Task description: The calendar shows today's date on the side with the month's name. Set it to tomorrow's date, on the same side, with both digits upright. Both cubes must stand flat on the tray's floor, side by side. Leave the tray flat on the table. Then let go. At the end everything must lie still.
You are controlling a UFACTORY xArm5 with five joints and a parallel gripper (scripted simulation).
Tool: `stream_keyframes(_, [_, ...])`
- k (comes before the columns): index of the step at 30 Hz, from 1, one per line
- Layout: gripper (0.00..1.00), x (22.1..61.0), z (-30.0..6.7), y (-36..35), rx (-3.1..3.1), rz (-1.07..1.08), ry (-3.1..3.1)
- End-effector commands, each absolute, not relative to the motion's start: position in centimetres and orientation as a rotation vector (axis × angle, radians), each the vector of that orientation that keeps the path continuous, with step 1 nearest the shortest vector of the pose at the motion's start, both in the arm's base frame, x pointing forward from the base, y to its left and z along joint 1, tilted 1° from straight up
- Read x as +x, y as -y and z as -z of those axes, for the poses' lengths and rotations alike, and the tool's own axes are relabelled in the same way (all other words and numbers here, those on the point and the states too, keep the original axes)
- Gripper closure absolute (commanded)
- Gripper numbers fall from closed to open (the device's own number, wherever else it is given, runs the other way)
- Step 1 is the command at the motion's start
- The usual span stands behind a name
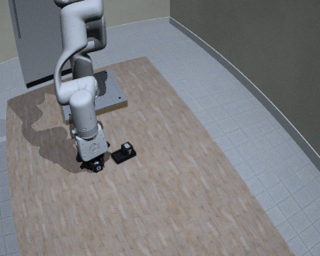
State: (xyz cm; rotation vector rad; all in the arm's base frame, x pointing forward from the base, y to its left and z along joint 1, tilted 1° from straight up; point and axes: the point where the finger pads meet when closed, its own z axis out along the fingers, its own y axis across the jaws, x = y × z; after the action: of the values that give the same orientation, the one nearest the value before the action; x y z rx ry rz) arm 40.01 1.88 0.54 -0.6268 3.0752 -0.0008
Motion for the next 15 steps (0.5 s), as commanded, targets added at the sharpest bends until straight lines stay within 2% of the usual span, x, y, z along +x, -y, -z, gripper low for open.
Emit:
stream_keyframes(1, [0.71, 40.14, -0.64, -1.89, -0.626, 0.002, -3.072])
stream_keyframes(15, [0.71, 40.14, -0.51, -1.87, -0.626, 0.002, -3.072])
